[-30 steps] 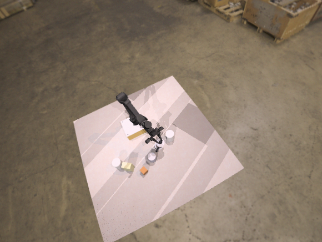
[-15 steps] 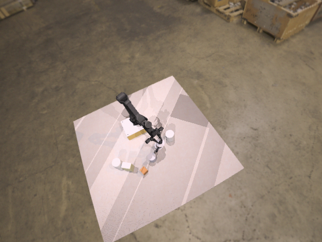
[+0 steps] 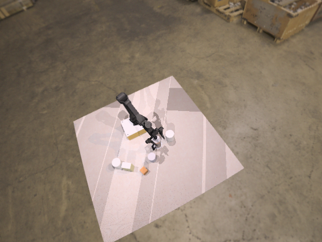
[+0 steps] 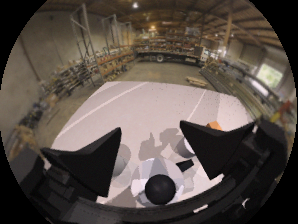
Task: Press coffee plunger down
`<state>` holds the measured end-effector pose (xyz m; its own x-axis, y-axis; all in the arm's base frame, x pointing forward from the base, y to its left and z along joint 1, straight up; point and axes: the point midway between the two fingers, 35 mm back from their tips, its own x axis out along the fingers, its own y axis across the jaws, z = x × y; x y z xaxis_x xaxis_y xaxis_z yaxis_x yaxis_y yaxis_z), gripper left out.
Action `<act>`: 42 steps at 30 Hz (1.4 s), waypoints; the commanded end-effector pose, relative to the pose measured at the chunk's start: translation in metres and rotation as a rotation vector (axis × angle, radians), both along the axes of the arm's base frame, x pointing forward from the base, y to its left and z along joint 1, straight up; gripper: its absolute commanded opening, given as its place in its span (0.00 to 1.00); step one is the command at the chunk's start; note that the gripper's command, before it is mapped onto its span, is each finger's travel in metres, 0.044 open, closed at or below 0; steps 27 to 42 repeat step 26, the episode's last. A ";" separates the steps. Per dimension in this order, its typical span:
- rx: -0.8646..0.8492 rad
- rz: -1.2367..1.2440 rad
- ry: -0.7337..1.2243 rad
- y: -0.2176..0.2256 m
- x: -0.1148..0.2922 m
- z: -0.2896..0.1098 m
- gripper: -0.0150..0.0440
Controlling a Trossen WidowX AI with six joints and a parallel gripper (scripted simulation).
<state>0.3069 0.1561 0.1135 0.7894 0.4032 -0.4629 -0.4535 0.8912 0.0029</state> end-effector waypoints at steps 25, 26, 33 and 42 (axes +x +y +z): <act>-0.016 -0.001 0.017 -0.029 -0.059 0.076 1.00; -0.016 -0.001 0.017 -0.029 -0.059 0.076 1.00; -0.016 -0.001 0.017 -0.029 -0.059 0.076 1.00; -0.016 -0.001 0.017 -0.029 -0.059 0.076 1.00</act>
